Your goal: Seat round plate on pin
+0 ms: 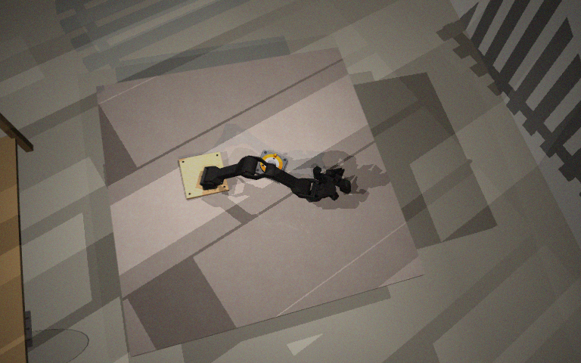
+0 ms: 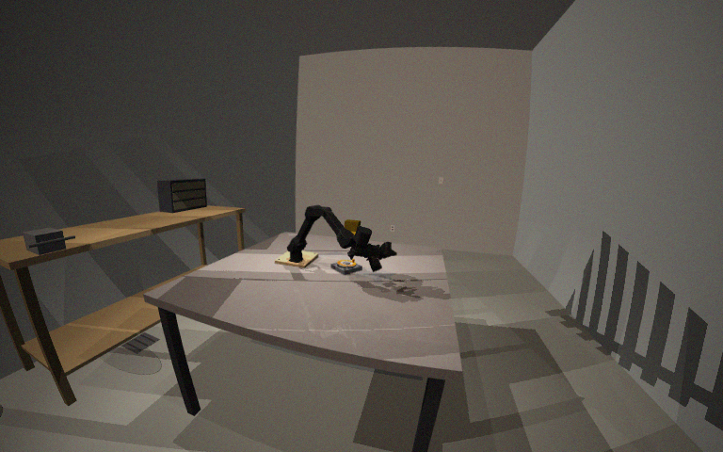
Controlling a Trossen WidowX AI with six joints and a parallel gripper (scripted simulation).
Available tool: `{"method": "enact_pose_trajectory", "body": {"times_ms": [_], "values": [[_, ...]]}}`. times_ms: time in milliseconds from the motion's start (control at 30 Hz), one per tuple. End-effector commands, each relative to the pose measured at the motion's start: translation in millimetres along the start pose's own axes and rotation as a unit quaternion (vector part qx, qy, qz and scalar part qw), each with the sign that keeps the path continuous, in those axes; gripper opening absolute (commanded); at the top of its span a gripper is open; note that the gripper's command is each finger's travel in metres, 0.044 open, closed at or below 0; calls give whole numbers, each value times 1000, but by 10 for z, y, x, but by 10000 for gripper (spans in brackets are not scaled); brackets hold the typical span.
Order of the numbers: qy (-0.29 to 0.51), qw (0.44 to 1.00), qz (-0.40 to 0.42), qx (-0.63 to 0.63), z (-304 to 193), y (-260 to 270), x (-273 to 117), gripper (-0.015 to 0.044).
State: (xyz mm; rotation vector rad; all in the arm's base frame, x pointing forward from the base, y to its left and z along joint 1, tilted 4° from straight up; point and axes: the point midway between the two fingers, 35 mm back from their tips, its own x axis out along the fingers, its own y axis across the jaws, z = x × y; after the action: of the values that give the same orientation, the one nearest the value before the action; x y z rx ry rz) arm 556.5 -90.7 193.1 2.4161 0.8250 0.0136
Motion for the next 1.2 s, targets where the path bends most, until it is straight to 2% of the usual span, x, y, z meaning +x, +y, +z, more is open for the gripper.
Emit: {"method": "enact_pose_trajectory", "body": {"times_ms": [0,233,500,700,767,967,1000,1100,1167], "values": [[-87,984,-70,-136,-152,-599,344,0],[-139,944,-159,-253,-251,-1130,446,0],[-167,842,-308,-411,-392,-1841,340,0],[-145,702,-445,-536,-531,-2390,44,0],[-136,673,-469,-556,-559,-2478,-27,0],[-60,475,-595,-646,-731,-2895,-515,0],[-57,467,-598,-648,-738,-2908,-535,0],[-20,386,-636,-668,-811,-3030,-751,0],[-16,378,-639,-670,-818,-3041,-772,0]]}}
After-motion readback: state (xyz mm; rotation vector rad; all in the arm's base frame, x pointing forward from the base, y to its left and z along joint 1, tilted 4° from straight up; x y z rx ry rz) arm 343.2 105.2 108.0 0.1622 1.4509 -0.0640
